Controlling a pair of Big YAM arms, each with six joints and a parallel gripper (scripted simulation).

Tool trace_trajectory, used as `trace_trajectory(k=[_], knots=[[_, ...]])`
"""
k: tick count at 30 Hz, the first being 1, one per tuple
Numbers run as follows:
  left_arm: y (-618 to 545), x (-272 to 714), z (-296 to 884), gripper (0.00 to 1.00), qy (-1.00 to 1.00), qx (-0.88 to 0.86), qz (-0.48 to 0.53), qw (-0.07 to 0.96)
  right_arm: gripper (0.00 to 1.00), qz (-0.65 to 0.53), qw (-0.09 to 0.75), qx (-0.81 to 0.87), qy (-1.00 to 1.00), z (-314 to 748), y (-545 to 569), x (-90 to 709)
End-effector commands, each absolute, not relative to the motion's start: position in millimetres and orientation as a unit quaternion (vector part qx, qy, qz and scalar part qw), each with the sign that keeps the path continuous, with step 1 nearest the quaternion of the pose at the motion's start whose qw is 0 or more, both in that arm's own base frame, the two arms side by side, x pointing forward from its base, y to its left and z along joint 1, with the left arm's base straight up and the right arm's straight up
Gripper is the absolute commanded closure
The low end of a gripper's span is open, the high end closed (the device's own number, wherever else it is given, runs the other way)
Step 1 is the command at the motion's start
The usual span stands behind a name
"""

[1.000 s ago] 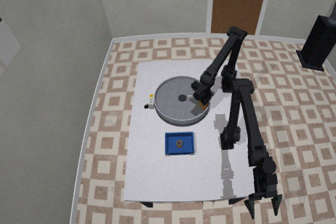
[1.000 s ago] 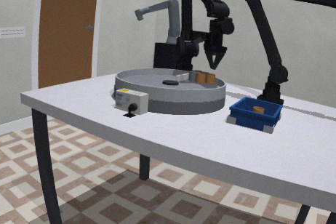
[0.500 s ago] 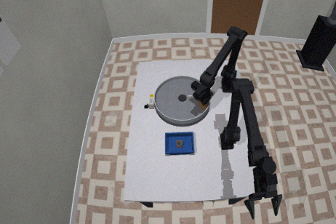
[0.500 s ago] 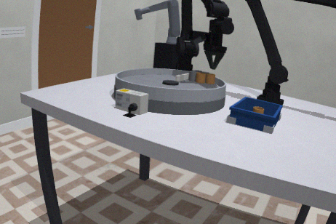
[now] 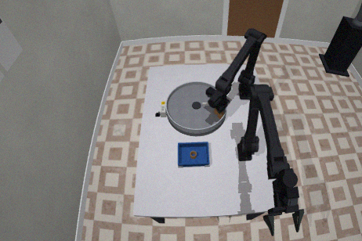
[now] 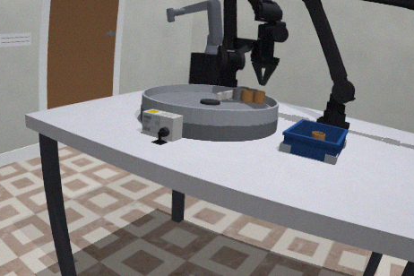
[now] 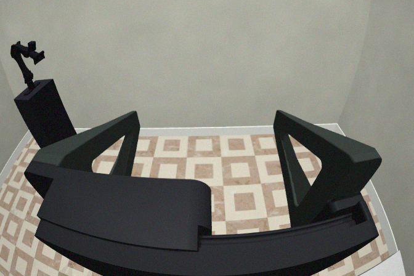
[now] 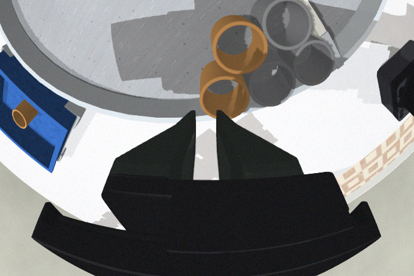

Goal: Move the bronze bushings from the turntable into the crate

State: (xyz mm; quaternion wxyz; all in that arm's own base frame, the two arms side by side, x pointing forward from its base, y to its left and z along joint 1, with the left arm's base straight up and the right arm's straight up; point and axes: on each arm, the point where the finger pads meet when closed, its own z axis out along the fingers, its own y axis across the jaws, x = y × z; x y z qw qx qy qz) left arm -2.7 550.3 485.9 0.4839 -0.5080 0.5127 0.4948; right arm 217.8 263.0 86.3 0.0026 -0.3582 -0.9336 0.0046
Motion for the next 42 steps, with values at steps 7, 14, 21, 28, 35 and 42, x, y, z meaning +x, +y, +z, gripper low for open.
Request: trace_trajectory(k=[7, 14, 21, 28, 35, 42], knots=[[544.9, -5.7, 500.5, 0.0, 0.497, -0.503, 0.503, 0.497, 0.85, -0.016, -0.005, -0.364, -0.931, 97.1, 268.8, 229.9], [544.9, -5.7, 500.5, 0.0, 0.497, -0.503, 0.503, 0.497, 0.85, -0.016, -0.005, -0.364, -0.931, 97.1, 268.8, 229.9], [544.9, -5.7, 500.5, 0.0, 0.497, -0.503, 0.503, 0.497, 0.85, 0.0, 0.0, -0.363, -0.932, 76.6, 263.2, 225.3], [544.9, -5.7, 500.5, 0.0, 0.497, -0.503, 0.503, 0.497, 0.85, 0.0, 0.0, -0.363, -0.932, 64.7, 262.9, 225.2], [544.9, -5.7, 500.5, 0.0, 0.497, -0.503, 0.503, 0.497, 0.85, -0.015, -0.005, -0.363, -0.931, 77.6, 269.9, 231.1], [544.9, -5.7, 500.5, 0.0, 0.497, -0.503, 0.503, 0.497, 0.85, -0.012, -0.004, -0.364, -0.932, 75.3, 269.6, 230.9]])
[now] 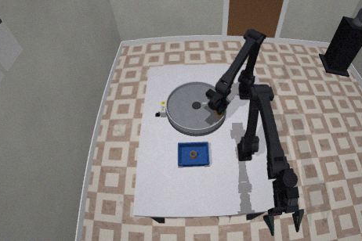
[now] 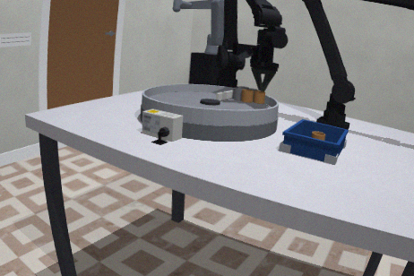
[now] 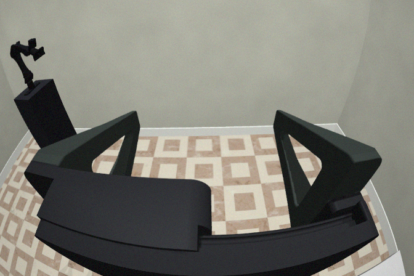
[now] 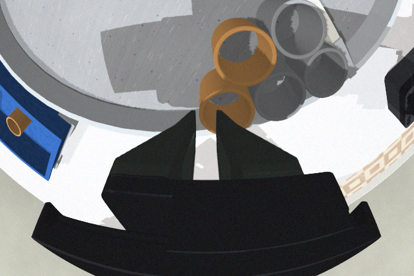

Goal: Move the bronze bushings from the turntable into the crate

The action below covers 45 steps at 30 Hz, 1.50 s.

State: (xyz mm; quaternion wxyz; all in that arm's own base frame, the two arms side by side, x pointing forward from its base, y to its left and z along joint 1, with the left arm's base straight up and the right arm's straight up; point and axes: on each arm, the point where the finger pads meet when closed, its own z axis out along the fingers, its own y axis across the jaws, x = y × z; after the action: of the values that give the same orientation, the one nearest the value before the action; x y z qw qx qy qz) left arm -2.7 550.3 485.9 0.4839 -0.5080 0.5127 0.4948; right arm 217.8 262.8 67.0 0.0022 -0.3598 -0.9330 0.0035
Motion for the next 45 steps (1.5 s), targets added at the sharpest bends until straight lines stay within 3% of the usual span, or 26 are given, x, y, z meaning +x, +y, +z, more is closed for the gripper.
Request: trace_trajectory(k=[1, 45], knots=[[544.9, -5.7, 500.5, 0.0, 0.497, -0.503, 0.503, 0.497, 0.85, -0.012, -0.004, -0.364, -0.932, 75.3, 269.6, 230.9], [544.9, -5.7, 500.5, 0.0, 0.497, -0.503, 0.503, 0.497, 0.85, -0.014, -0.004, -0.363, -0.932, 55.4, 270.2, 231.5]])
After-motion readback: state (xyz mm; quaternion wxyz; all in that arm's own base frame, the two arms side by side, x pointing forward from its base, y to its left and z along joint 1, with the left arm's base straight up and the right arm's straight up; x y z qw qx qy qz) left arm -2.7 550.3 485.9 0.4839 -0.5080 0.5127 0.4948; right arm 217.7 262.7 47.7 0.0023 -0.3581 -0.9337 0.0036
